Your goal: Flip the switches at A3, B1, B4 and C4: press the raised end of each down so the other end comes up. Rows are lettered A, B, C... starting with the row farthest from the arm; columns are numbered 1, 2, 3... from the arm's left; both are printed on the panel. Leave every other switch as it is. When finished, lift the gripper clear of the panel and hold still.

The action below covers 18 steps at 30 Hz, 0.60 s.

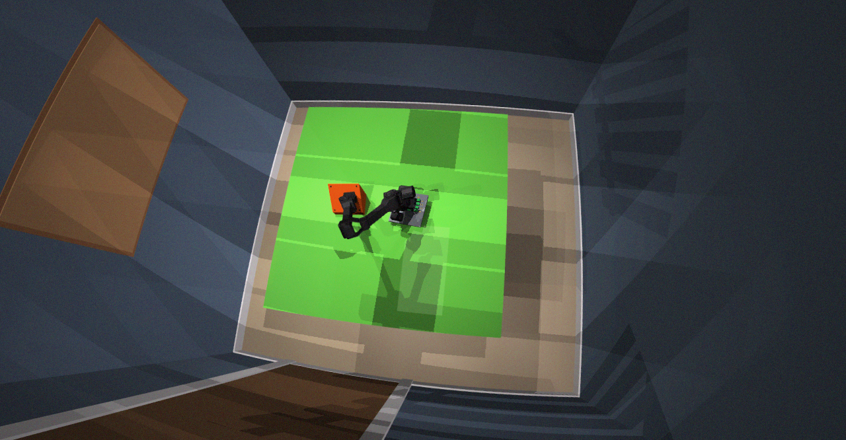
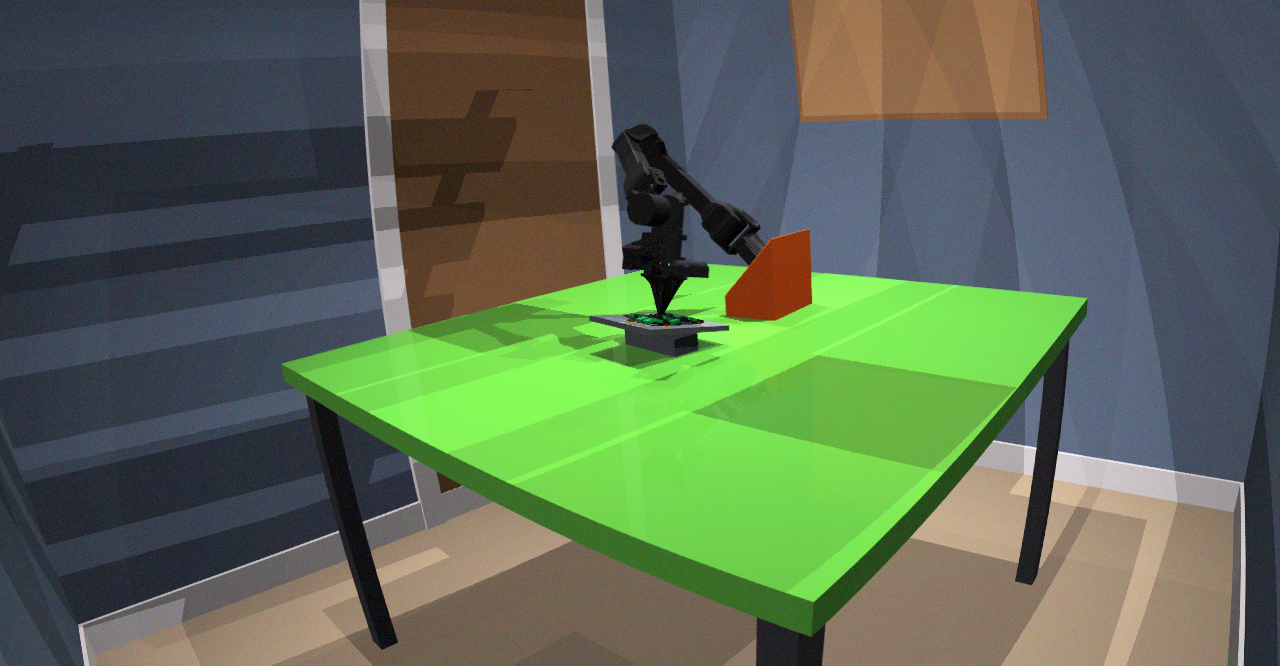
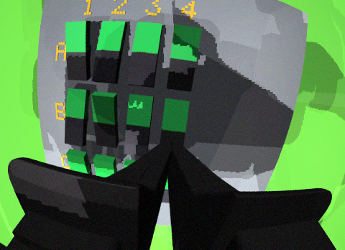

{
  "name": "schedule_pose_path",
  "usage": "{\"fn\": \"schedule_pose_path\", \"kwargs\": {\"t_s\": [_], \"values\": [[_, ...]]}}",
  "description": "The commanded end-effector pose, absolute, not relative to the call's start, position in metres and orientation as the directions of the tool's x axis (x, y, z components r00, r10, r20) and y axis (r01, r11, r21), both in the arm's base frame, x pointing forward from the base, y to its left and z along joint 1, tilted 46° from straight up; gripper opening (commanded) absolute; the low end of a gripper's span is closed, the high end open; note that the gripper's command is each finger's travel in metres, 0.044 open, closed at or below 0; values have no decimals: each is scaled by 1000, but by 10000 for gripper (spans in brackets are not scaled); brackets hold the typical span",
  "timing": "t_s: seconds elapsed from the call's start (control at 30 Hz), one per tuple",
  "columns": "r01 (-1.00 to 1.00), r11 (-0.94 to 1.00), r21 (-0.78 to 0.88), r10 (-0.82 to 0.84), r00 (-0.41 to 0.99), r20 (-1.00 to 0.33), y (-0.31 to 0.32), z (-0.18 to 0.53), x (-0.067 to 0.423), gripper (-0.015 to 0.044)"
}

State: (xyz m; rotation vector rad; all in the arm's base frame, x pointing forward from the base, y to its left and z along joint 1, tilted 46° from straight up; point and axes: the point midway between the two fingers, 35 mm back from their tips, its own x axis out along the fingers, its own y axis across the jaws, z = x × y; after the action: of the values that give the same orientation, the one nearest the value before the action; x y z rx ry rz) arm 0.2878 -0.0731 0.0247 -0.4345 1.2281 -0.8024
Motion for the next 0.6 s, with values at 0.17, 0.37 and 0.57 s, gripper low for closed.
{"fn": "schedule_pose_path", "kwargs": {"t_s": [0.17, 0.37, 0.57], "values": [[301, 657, -691, -745, 118, -656, -75, 24, 288, 0], [301, 657, -691, -745, 118, -656, -75, 23, 288, 0], [301, 657, -691, -745, 118, -656, -76, 23, 288, 0]]}}
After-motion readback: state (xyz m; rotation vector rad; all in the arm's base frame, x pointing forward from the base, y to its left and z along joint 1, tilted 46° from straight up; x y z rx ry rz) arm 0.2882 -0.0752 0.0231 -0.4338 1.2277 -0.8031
